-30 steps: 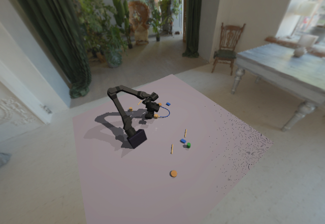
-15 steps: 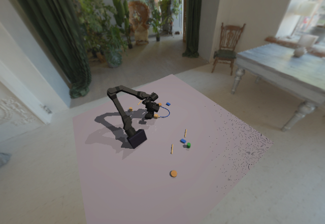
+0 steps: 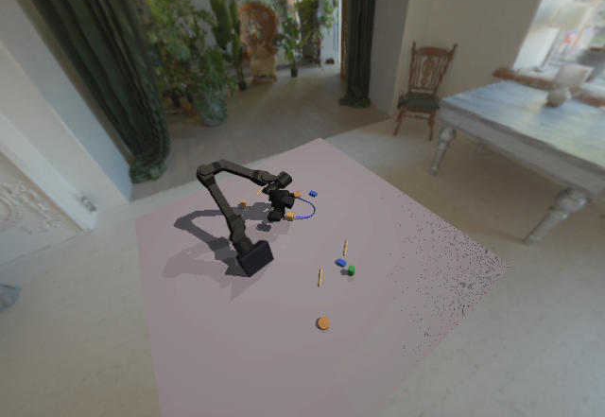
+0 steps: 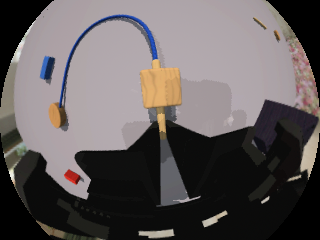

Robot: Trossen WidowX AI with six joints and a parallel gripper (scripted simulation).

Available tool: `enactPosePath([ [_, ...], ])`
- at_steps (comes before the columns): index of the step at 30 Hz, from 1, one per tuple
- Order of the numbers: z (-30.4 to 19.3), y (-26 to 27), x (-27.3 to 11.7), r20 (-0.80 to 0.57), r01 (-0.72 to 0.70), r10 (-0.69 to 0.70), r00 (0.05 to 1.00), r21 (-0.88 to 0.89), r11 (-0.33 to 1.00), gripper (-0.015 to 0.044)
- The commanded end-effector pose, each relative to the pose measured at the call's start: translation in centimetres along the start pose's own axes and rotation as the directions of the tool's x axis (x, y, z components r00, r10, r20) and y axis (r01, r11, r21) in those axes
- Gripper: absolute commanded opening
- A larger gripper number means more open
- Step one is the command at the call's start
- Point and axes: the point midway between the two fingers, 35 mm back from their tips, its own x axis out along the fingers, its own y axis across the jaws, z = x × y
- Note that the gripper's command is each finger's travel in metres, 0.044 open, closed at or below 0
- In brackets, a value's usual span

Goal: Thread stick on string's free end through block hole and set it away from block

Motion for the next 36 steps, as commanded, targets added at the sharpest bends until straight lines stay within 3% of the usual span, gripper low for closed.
enactPosePath([
  [1, -0.6, -0.4, 0.1, 0.001, 0.002, -0.002, 1.0, 0.003, 1.0, 0.0],
  [36, -6.4, -0.5, -0.6, -0.004, -0.032, 0.032, 0.999, 0.003, 0.999, 0.0],
])
